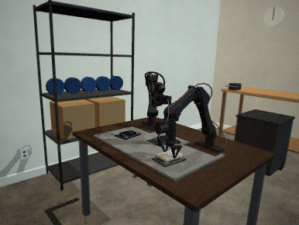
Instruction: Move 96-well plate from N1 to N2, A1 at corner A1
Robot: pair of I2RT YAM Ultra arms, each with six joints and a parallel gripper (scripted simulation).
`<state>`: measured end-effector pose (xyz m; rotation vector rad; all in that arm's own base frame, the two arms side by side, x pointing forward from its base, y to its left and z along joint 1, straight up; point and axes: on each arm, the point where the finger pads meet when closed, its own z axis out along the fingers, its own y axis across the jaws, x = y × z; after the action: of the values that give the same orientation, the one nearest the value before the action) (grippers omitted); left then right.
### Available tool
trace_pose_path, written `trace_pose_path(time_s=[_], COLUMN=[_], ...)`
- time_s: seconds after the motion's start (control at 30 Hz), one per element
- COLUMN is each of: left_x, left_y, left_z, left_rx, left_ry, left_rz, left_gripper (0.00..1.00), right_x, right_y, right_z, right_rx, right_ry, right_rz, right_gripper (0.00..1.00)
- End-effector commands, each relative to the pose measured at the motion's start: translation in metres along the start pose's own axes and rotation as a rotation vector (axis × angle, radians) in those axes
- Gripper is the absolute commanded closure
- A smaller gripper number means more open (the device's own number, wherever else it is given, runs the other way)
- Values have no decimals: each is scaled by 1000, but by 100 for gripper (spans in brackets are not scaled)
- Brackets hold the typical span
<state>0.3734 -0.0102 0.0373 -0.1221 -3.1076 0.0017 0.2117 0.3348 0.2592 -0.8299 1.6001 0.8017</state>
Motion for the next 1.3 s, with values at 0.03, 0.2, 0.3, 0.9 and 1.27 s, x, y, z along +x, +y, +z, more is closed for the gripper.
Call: trace_pose_path(time_s=[0.03,0.2,0.3,0.9,1.27], left_x=[-5,-5,-5,-7,-9], left_y=[0,0,0,0,1], left_z=[-44,-44,-44,-44,-45], left_rx=[-5,-5,-5,-6,-6], left_ry=[-54,-54,-54,-61,-72], left_rz=[4,4,4,4,-11], left_gripper=[20,20,20,20,20], right_x=[-3,3,11,-26,-3], right_y=[2,0,0,15,10], right_z=[3,1,-7,-189,-271], right_rx=[1,12,18,15,10], right_ry=[11,40,96,258,320], right_rz=[-5,-9,3,7,-1], right_gripper=[0,0,0,0,0])
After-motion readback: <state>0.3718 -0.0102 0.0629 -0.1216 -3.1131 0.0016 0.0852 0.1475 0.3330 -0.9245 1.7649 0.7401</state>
